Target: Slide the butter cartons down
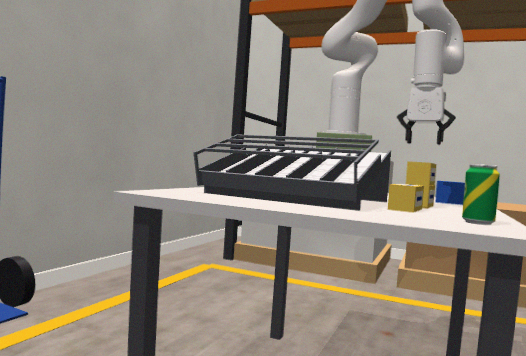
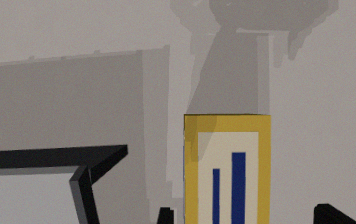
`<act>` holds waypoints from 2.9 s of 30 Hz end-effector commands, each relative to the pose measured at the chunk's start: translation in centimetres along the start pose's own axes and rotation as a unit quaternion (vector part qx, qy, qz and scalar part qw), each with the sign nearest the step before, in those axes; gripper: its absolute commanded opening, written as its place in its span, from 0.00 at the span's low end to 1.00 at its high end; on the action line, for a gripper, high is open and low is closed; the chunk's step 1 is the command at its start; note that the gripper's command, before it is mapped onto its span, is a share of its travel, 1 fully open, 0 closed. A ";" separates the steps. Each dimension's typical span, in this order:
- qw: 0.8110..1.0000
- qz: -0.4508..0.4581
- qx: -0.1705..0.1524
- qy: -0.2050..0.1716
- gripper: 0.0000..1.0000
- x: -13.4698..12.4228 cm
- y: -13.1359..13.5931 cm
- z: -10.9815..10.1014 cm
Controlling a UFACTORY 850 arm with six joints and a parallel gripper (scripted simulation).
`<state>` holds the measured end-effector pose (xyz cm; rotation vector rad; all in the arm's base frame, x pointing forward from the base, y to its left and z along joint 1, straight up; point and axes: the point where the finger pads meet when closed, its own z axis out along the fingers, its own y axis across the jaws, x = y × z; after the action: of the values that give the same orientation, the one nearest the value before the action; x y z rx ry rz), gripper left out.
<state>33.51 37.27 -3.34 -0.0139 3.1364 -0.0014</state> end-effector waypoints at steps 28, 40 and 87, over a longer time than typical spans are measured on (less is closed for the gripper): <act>1.000 0.000 0.000 0.000 0.90 -0.1 0.1 5.2; 1.000 0.000 0.000 -0.001 0.90 -0.1 0.2 6.2; 1.000 0.000 -0.001 0.001 0.00 -0.1 0.2 9.2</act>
<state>33.63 37.41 -12.57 -0.0135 3.1393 0.0005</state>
